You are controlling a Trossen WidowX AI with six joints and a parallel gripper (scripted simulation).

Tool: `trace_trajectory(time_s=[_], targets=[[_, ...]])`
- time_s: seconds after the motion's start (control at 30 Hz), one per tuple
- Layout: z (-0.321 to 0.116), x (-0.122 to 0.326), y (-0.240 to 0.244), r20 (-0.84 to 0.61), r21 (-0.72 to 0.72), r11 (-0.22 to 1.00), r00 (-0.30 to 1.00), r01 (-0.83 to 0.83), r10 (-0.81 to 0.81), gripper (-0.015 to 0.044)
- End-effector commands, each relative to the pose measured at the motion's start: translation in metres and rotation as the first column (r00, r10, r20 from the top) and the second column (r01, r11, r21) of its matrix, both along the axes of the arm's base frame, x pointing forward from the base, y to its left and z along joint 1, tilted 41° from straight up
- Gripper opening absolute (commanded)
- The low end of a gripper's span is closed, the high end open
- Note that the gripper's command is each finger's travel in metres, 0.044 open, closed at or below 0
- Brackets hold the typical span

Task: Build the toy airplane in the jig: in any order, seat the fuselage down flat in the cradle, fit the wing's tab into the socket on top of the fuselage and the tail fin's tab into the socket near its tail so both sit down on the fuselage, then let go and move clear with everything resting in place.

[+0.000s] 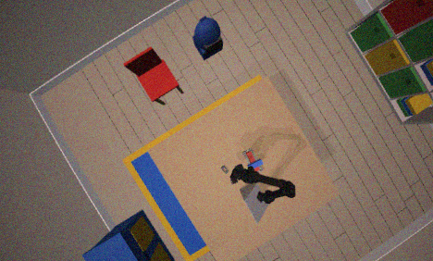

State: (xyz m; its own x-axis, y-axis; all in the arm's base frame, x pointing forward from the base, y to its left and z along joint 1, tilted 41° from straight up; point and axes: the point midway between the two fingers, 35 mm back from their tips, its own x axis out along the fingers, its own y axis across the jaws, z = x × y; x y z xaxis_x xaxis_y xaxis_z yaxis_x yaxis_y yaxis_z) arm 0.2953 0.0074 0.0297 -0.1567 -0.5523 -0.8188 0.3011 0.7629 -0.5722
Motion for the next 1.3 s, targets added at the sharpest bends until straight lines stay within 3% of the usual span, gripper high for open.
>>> trace_trajectory(time_s=[0.0,1.27], targets=[[0.008,0.005,-0.012,0.012,-0.004,1.0,1.0,-0.005,0.005,0.0],[0.057,0.018,-0.115,-0.012,-0.065,0.997,0.999,-0.045,0.044,0.0]])
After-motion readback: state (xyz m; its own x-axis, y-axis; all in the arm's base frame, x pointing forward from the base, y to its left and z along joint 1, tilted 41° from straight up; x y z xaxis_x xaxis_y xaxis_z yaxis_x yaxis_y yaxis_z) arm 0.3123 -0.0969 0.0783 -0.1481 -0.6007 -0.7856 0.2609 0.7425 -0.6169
